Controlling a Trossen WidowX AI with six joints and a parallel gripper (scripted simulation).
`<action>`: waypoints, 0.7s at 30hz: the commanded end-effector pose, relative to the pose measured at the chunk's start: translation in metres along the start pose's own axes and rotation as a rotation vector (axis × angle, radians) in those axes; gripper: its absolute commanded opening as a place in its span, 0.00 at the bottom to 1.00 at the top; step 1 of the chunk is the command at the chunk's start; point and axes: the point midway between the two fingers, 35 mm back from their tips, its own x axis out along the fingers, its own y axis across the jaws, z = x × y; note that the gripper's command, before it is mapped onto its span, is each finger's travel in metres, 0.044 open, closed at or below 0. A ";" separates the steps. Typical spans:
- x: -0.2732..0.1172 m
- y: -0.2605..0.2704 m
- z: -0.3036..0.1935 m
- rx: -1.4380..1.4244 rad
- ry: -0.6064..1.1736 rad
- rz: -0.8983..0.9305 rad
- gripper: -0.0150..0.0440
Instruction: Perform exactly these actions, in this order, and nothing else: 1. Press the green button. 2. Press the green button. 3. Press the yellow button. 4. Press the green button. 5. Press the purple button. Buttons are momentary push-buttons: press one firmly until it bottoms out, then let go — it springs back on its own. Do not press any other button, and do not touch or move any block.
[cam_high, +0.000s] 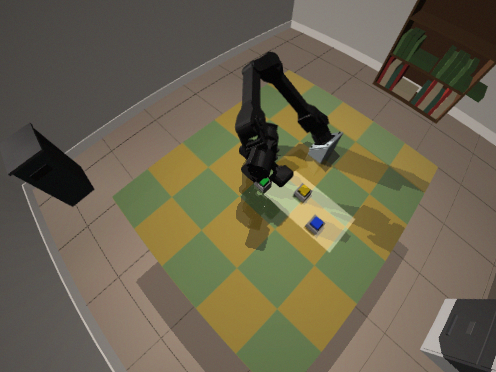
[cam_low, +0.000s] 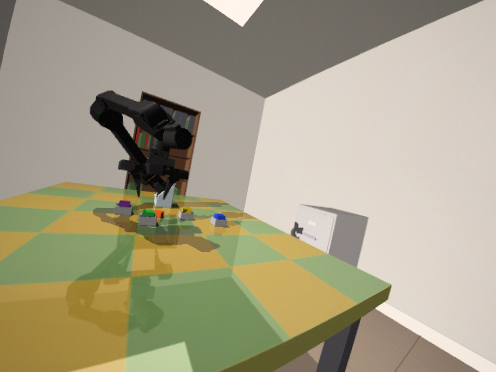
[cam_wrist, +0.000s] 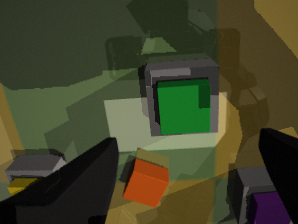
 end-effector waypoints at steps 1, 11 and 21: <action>0.015 -0.001 -0.002 -0.006 -0.003 -0.008 0.49; 0.015 -0.001 -0.002 -0.006 -0.003 -0.008 0.29; 0.021 -0.001 -0.002 -0.006 -0.004 -0.008 0.29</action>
